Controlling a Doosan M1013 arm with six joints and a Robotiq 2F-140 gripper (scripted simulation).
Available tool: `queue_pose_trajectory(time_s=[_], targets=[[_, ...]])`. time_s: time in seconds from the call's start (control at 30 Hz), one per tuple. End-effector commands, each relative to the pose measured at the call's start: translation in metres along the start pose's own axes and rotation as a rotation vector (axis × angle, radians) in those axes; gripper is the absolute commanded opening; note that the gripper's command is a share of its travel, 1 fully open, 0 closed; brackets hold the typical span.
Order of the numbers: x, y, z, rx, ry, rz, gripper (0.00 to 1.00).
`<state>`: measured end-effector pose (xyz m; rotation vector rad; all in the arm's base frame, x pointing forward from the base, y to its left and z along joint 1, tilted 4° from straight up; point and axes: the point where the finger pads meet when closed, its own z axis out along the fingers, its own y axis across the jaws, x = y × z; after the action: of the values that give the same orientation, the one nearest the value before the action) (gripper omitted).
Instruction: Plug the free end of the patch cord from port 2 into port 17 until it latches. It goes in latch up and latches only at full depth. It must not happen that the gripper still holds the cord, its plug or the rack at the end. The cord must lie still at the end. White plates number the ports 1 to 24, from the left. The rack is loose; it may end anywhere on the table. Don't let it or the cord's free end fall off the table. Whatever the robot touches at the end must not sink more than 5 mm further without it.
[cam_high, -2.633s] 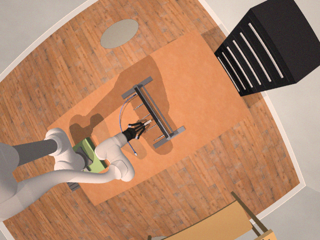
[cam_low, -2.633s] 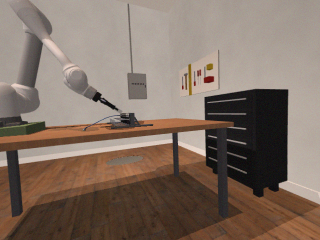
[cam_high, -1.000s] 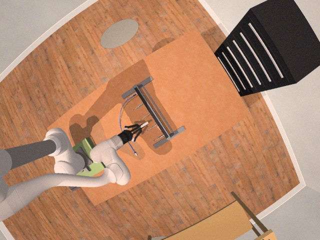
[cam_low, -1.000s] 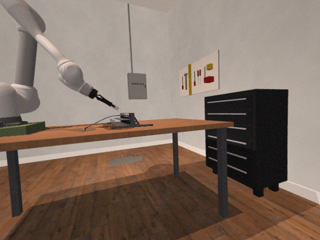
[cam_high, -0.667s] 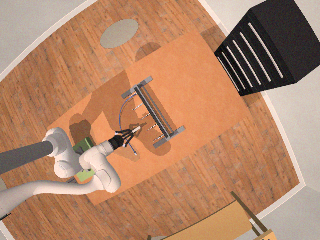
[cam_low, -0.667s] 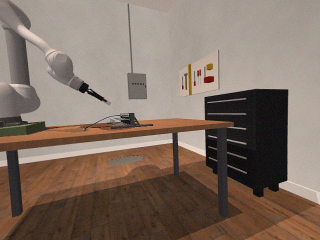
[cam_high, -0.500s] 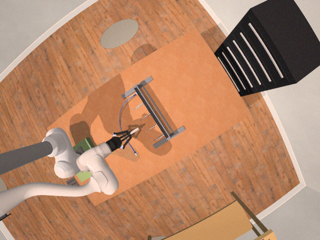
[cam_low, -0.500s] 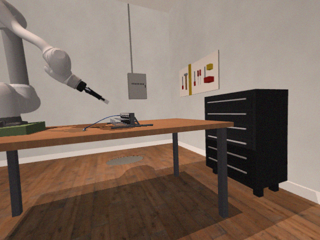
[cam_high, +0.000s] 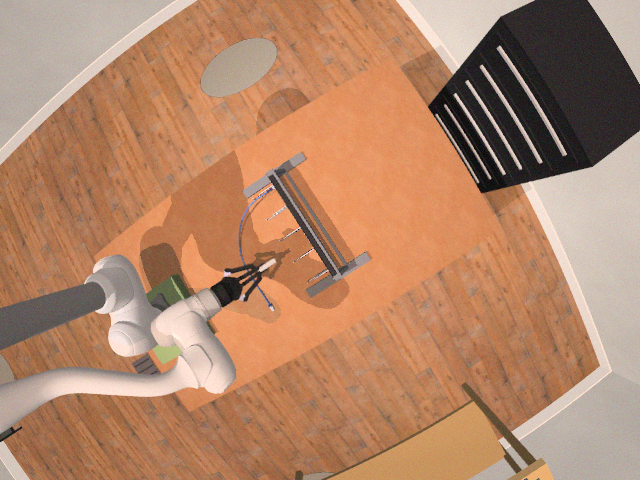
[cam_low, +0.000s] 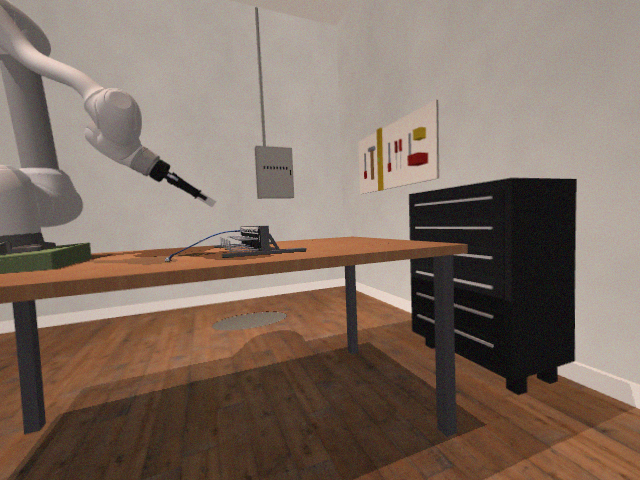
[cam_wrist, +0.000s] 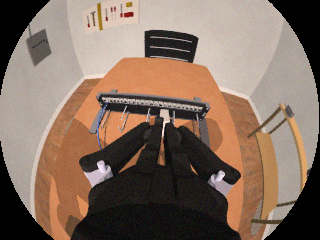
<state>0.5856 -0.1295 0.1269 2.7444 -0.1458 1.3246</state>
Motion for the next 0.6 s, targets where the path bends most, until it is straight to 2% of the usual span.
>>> queue_pose_trajectory(time_s=[0.0, 0.4, 0.57], targets=[[-0.003, 0.008, -0.002, 0.002, -0.003, 0.007, 0.00], [-0.004, 0.064, -0.002, 0.002, -0.003, 0.007, 0.00], [-0.004, 0.078, -0.002, 0.002, -0.003, 0.007, 0.00]])
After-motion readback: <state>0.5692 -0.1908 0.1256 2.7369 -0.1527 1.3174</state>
